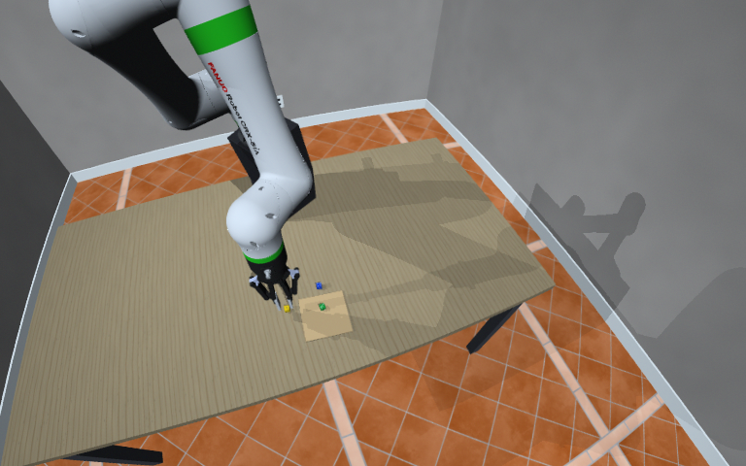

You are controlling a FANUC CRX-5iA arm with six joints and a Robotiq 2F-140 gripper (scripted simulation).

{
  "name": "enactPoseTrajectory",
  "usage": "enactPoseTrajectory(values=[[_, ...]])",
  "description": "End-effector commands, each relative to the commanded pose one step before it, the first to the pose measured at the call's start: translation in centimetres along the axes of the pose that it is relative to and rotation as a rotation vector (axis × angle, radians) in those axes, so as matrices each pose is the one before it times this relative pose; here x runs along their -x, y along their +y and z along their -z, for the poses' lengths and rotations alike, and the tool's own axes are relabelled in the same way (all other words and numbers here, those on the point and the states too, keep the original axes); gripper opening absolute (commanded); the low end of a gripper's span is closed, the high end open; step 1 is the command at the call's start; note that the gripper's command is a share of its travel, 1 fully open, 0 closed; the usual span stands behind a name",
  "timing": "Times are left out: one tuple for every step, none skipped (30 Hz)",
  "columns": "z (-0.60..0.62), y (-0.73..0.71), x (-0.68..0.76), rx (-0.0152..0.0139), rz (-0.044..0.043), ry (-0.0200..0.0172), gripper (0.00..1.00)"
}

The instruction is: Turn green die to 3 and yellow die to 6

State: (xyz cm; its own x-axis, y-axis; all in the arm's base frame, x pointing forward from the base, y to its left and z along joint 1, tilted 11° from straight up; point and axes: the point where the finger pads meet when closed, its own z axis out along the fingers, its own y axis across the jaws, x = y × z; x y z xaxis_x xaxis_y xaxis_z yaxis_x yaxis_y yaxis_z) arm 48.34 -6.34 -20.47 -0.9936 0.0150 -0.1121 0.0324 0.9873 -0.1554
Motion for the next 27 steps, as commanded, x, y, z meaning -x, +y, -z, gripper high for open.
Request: enactPoseTrajectory(values=[[-0.488, -0.015, 0.015, -0.00163, -0.00033, -0.00273, 0.19], [-0.127, -0.002, -0.002, -0.00003, 0.0, -0.00002, 0.19], [-0.125, 0.002, -0.006, 0.00005, 0.00001, 0.00003, 0.19], [-0.12, 0.004, -0.008, 0.0001, 0.00001, 0.00006, 0.19], [-0.1, -0.006, 0.003, -0.00012, -0.00001, -0.00007, 0.19], [-0.097, -0.003, 0.0, -0.00005, -0.00001, -0.00003, 0.19], [-0.093, 0.0, -0.003, 0.00001, 0.0, 0.0, 0.19], [-0.089, 0.003, -0.005, 0.00006, 0.00001, 0.00004, 0.19], [-0.084, 0.005, -0.007, 0.0001, 0.00001, 0.00006, 0.19], [-0.069, -0.003, 0.001, -0.00006, -0.00001, -0.00004, 0.19], [-0.062, -0.004, 0.002, -0.00008, -0.00001, -0.00005, 0.19], [0.0, 0.0, 0.0, 0.0, 0.0, 0.0, 0.19], [0.0, 0.0, 0.0, 0.0, 0.0, 0.0, 0.19], [-0.057, -0.003, 0.0, -0.00005, 0.0, -0.00003, 0.19], [-0.052, -0.001, -0.001, -0.00002, 0.0, -0.00001, 0.19], [-0.047, 0.0, -0.001, 0.0, 0.0, 0.0, 0.19], [-0.043, 0.001, -0.002, 0.00001, 0.0, 0.00001, 0.19], [-0.038, 0.001, -0.002, 0.00002, 0.0, 0.00001, 0.19], [-0.033, 0.001, -0.002, 0.00003, 0.0, 0.00002, 0.19], [-0.028, 0.002, -0.002, 0.00003, 0.0, 0.00002, 0.19], [-0.023, 0.001, -0.002, 0.00003, 0.0, 0.00002, 0.19], [-0.019, 0.001, -0.002, 0.00003, 0.0, 0.00002, 0.19], [-0.015, 0.001, -0.002, 0.00002, 0.0, 0.00001, 0.19], [-0.011, 0.001, -0.001, 0.00002, 0.0, 0.00001, 0.19], [-0.008, 0.001, -0.001, 0.00001, 0.0, 0.00001, 0.19], [-0.005, 0.0, -0.001, 0.00001, 0.0, 0.00001, 0.19], [-0.003, 0.0, 0.0, 0.0, 0.0, 0.0, 0.19]])
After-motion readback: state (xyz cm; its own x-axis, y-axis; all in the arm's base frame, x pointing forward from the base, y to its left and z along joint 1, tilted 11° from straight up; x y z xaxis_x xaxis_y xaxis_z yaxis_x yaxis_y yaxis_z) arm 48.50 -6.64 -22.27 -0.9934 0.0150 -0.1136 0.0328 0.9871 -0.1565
